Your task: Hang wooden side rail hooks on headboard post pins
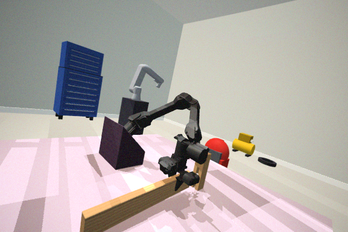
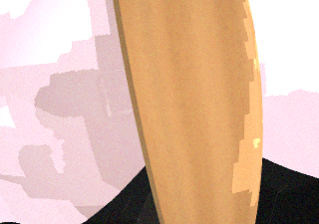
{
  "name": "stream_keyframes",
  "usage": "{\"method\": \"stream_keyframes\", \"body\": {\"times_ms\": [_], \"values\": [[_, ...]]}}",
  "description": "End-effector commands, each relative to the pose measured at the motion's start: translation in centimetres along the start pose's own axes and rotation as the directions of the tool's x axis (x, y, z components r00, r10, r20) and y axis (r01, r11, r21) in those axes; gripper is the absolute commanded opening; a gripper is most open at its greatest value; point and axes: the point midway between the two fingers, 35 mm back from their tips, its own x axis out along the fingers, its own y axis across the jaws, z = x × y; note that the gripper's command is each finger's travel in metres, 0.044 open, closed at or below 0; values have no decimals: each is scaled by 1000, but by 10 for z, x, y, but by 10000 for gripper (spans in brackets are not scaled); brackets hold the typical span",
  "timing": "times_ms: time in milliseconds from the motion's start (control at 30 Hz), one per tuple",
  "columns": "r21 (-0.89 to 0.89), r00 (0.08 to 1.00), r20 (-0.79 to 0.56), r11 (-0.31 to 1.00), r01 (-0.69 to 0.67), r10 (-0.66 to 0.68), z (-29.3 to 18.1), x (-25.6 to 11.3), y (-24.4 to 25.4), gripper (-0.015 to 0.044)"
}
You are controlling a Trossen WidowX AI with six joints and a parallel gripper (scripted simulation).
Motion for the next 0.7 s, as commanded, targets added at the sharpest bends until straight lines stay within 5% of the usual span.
{"method": "stream_keyframes", "body": {"times_ms": [0, 667], "values": [[4, 1000, -1, 1000, -15, 15, -1, -5, 3, 0], [4, 1000, -1, 1000, -15, 15, -3, -4, 3, 0]]}}
